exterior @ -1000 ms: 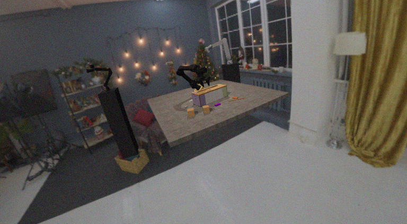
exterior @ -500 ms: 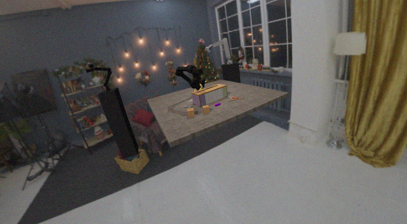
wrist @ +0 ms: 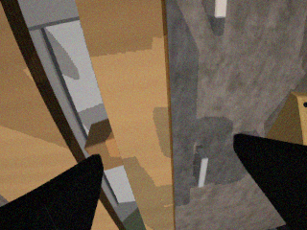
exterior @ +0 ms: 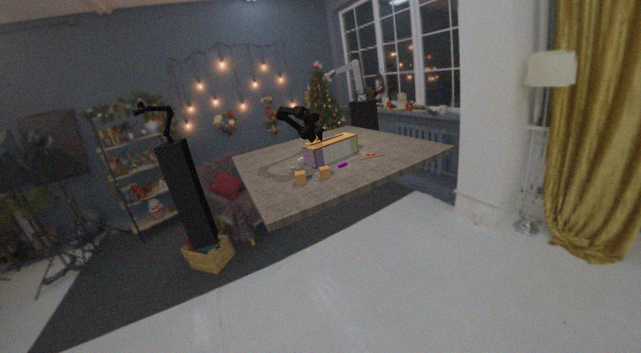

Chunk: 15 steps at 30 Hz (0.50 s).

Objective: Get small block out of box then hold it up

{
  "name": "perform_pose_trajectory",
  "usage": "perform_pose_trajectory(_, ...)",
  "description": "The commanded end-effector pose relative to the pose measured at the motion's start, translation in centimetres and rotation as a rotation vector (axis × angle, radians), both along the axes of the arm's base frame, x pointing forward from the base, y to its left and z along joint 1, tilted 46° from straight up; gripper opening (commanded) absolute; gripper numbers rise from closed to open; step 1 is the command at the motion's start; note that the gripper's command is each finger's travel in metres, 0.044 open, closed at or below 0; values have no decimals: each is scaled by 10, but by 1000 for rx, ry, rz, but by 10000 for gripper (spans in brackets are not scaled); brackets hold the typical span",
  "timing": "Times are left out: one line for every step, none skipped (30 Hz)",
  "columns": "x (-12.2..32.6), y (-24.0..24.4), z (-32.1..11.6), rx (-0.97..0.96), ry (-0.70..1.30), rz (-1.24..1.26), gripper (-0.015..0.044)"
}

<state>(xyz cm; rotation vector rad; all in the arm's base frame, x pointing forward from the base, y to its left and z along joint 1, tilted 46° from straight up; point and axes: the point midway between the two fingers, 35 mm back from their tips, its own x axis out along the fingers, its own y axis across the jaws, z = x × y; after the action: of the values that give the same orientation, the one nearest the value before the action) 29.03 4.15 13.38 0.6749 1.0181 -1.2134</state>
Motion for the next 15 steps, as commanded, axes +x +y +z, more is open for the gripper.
perform_pose_trajectory(0,-7,-6,-7,7,3,400)
perform_pose_trajectory(0,-8,-7,-7,7,3,400)
perform_pose_trajectory(0,-9,-8,-7,7,3,400)
perform_pose_trajectory(0,-11,-9,-7,7,3,400)
perform_pose_trajectory(1,-12,-10,-7,7,3,400)
perform_pose_trajectory(1,-13,-11,-7,7,3,400)
perform_pose_trajectory(1,-14,-12,-7,7,3,400)
perform_pose_trajectory(1,-16,-13,-7,7,3,400)
perform_pose_trajectory(2,-17,-14,-7,7,3,400)
perform_pose_trajectory(2,-18,-15,-7,7,3,400)
perform_pose_trajectory(2,-20,-16,-8,7,3,400)
perform_pose_trajectory(2,-21,-17,-8,7,3,400)
perform_pose_trajectory(2,-22,-18,-8,7,3,400)
perform_pose_trajectory(2,-24,-19,-8,7,3,400)
perform_pose_trajectory(3,-25,-20,-8,7,3,400)
